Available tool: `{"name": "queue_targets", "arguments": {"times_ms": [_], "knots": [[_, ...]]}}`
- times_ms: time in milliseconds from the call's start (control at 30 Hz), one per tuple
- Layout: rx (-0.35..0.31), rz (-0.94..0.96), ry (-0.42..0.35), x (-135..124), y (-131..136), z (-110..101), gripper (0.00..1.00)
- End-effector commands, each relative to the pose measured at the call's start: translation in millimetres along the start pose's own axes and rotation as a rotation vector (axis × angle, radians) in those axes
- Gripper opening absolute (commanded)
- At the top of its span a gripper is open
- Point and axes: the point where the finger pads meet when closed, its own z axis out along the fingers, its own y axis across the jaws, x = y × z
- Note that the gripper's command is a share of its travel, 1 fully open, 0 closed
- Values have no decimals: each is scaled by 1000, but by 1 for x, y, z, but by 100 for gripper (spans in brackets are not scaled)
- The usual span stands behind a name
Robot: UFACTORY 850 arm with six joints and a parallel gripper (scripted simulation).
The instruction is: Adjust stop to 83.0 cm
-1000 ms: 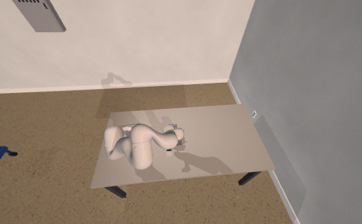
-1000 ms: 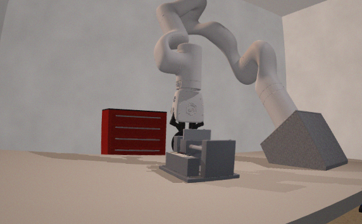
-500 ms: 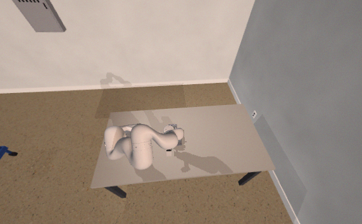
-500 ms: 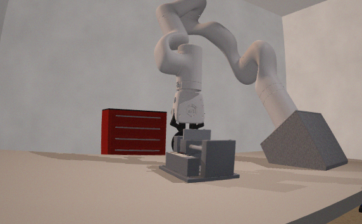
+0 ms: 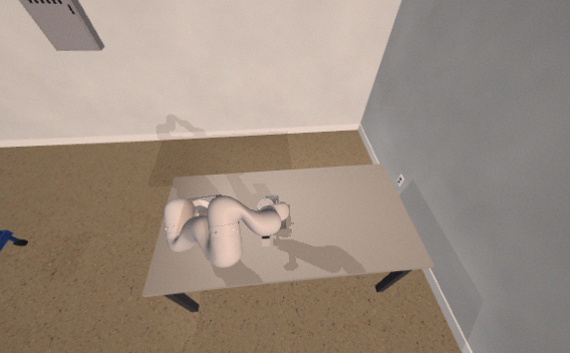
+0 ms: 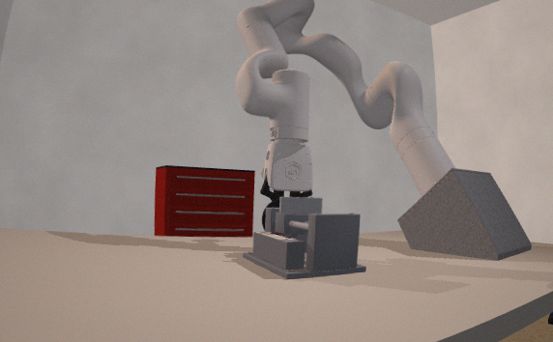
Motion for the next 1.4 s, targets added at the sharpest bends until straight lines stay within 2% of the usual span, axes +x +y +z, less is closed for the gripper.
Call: {"name": "queue_targets", "arguments": {"times_ms": [0, 867, 1367], "knots": [[0, 0, 0, 0, 0, 3, 6], [0, 0, 0, 0, -9, 26, 6], [0, 0, 0, 0, -32, 34, 6]]}}
